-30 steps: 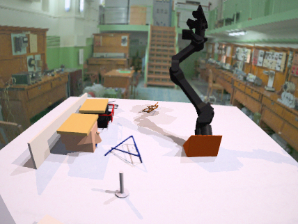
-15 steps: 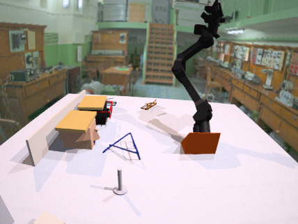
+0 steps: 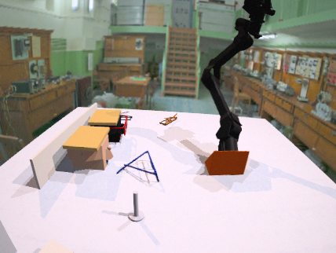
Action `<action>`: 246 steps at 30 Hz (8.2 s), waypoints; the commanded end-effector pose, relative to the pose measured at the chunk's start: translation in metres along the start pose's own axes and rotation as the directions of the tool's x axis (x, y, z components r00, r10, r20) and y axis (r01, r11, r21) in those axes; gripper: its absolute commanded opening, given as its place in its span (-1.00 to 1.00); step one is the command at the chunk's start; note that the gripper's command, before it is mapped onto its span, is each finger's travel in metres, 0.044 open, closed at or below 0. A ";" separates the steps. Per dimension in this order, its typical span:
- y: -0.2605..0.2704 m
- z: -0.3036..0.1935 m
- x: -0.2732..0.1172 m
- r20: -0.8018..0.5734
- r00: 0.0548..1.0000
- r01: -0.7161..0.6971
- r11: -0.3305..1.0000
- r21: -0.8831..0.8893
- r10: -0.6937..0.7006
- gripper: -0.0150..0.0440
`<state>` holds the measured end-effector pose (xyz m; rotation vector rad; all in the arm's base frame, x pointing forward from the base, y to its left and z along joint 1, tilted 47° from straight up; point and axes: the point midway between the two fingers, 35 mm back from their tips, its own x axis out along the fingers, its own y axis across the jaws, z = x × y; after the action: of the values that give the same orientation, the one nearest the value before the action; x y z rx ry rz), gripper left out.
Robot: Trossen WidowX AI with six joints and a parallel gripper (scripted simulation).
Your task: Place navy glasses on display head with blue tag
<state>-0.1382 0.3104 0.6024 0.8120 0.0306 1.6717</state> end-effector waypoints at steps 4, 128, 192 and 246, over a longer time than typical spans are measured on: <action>-0.078 -0.056 0.025 -0.108 0.973 0.200 0.978 -0.056 -0.205 0.19; -0.542 -0.146 -0.592 -0.265 -0.963 -0.057 -0.924 0.378 -0.049 -0.08; -0.554 -0.129 -0.487 -0.270 -0.961 -0.039 -0.944 0.327 -0.053 -0.49; -0.624 -0.305 -0.496 -0.275 -0.960 0.092 -0.989 -0.113 -0.058 -0.49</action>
<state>0.2562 0.1872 -0.1370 0.0934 1.0824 -1.2192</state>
